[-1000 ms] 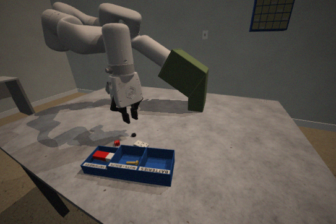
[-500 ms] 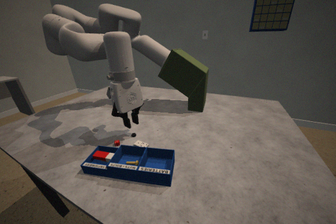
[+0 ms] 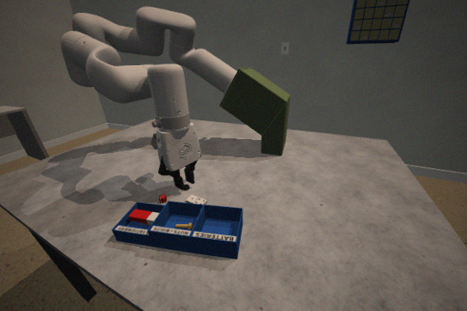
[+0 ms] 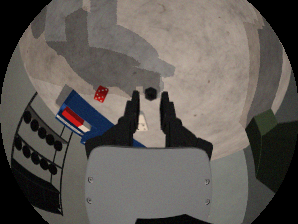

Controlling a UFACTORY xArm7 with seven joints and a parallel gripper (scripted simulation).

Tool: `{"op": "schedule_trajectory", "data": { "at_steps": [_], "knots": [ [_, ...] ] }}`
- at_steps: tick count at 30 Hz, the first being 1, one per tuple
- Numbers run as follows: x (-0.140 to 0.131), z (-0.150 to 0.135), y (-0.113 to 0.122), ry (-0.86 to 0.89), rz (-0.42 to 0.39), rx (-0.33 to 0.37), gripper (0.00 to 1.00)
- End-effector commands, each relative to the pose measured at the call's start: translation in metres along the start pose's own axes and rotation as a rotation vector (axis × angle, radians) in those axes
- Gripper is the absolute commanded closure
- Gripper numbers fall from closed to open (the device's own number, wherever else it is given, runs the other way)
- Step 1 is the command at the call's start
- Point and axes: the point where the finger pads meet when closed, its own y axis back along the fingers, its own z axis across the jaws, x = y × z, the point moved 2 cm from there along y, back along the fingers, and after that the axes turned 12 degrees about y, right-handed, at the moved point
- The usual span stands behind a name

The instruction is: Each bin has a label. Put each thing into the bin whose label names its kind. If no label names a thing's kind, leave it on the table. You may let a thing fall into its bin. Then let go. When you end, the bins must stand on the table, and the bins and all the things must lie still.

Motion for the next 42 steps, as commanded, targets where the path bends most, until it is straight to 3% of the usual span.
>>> {"op": "schedule_trajectory", "data": {
  "at_steps": [1,19,20,42],
  "knots": [
    [-0.0004,-0.0004,-0.0035,0.000,-0.001,0.002,0.70],
    [-0.0002,-0.0001,-0.0102,0.000,-0.002,0.002,0.70],
    [-0.0002,-0.0001,-0.0102,0.000,-0.002,0.002,1.00],
    [-0.0002,-0.0001,-0.0101,0.000,-0.002,0.002,1.00]
  ]
}}
